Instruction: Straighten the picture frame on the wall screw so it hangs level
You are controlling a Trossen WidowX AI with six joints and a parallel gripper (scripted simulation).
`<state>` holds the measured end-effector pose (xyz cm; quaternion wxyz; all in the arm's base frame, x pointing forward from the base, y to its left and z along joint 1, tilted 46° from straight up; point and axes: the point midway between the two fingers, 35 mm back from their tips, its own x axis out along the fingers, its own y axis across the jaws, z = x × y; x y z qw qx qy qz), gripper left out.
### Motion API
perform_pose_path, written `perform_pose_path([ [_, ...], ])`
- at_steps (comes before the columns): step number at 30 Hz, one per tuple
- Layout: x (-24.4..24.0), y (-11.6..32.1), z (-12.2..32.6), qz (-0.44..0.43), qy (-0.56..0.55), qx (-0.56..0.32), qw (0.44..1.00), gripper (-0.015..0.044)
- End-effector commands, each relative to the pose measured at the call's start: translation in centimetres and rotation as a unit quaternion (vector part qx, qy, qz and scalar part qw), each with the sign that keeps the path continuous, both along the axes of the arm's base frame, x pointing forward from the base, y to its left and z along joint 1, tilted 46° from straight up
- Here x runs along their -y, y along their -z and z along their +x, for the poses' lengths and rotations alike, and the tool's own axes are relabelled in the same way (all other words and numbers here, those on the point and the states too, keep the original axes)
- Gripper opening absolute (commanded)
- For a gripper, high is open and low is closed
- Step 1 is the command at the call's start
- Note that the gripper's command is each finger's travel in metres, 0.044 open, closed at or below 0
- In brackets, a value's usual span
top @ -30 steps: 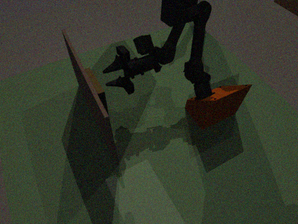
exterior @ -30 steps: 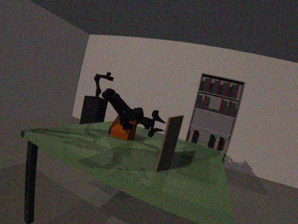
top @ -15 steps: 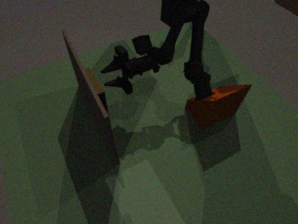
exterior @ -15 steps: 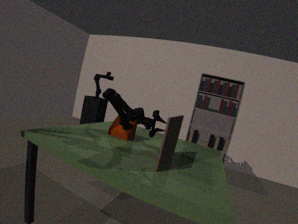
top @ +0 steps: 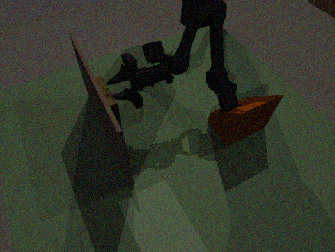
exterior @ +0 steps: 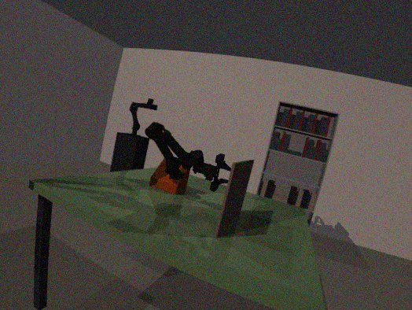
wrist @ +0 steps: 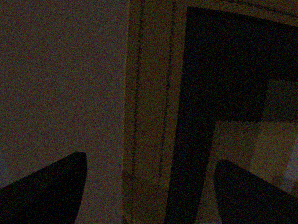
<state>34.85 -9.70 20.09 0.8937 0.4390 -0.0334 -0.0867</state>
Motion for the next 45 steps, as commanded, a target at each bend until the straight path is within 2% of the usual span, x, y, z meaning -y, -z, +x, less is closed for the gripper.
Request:
perform_pose_path([
  [1,0.07,-0.36,0.72,-0.003,0.0,0.005,1.0,0.026],
  [45,0.17,-0.39,1.31,-0.003,0.0,0.005,1.0,0.026],
])
